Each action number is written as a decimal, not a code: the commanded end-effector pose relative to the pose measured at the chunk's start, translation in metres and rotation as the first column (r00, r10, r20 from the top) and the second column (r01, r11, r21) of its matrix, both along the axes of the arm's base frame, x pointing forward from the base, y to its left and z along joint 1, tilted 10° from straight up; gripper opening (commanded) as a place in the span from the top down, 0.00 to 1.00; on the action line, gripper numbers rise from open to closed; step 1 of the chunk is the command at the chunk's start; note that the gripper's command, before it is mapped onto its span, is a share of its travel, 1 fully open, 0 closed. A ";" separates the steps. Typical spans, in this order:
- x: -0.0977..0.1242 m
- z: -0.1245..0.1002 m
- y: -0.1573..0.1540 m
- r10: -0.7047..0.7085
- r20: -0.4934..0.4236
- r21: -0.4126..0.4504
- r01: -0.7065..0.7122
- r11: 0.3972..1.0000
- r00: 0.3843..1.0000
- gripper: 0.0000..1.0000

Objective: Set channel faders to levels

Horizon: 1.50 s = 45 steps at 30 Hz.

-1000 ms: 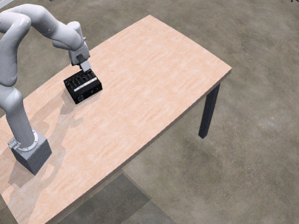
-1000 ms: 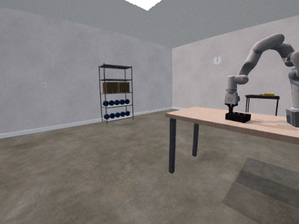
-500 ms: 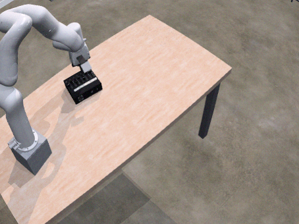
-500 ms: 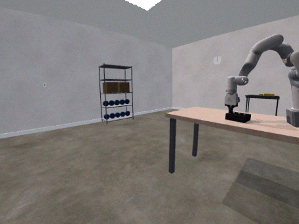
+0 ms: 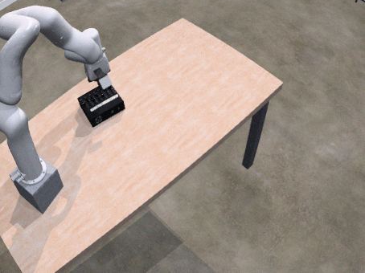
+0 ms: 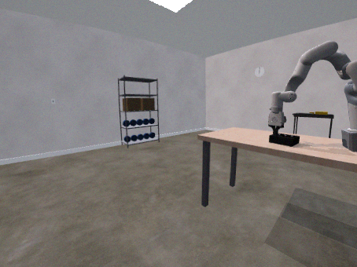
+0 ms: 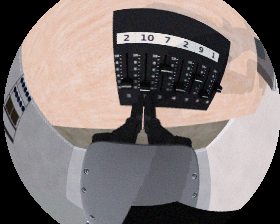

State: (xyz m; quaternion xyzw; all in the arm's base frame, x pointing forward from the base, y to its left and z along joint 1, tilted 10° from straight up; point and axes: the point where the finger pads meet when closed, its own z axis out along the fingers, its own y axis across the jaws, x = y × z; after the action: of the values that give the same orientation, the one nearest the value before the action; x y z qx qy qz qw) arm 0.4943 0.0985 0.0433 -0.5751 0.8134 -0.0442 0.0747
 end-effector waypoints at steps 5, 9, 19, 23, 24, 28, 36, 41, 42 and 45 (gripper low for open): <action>0.001 0.002 0.000 0.000 0.004 0.001 0.000 1.000 1.000 1.00; 0.001 0.002 0.000 0.000 0.004 0.001 0.000 1.000 1.000 1.00; 0.001 0.002 0.000 0.000 0.004 0.001 0.000 1.000 1.000 1.00; 0.001 0.002 -0.001 0.000 0.004 0.001 0.000 1.000 1.000 1.00; 0.001 0.001 -0.001 0.000 0.004 0.001 0.000 1.000 1.000 1.00; 0.001 0.001 -0.001 0.000 0.004 0.001 0.000 1.000 1.000 1.00; 0.000 0.001 -0.003 0.000 0.004 0.001 0.000 1.000 1.000 1.00; 0.000 0.001 -0.004 0.000 0.004 0.001 0.000 1.000 1.000 1.00; 0.000 0.001 -0.005 0.000 0.004 0.001 0.000 1.000 1.000 1.00; -0.001 0.001 -0.006 0.000 0.004 0.001 0.000 1.000 1.000 1.00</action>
State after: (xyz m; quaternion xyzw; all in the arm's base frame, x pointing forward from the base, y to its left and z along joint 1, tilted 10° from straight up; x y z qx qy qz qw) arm 0.4926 0.0936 0.0428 -0.5751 0.8135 -0.0442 0.0746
